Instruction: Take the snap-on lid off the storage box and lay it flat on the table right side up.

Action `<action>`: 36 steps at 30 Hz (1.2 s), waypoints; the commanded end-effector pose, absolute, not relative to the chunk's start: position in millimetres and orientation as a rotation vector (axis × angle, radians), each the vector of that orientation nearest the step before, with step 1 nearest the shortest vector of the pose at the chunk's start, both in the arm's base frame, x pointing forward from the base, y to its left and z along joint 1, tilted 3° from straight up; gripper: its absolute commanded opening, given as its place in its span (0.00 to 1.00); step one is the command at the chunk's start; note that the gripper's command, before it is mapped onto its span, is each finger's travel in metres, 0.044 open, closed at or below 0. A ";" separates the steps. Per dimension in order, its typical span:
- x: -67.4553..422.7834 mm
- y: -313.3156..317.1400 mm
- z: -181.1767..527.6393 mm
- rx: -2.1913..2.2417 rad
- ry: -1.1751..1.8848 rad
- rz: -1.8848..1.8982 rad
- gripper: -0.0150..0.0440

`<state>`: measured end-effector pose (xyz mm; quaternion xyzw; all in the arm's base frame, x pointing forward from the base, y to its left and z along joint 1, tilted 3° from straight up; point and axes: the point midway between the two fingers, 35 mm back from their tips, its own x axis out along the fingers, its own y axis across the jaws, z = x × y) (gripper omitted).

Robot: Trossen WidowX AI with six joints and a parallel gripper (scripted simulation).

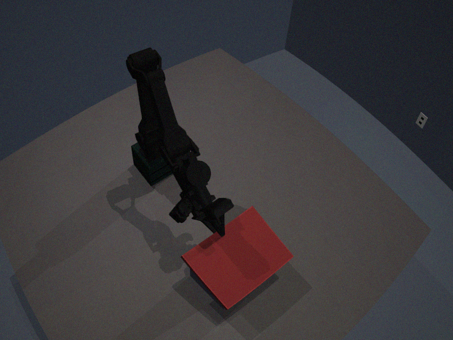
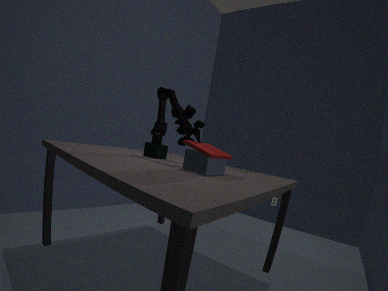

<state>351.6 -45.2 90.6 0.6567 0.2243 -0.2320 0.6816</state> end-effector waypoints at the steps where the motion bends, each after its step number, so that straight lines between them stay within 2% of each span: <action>1: 355.8 -45.8 101.0 1.477 0.488 -0.514 0.25; 36: 378.6 -44.1 148.7 1.477 0.486 -0.513 0.25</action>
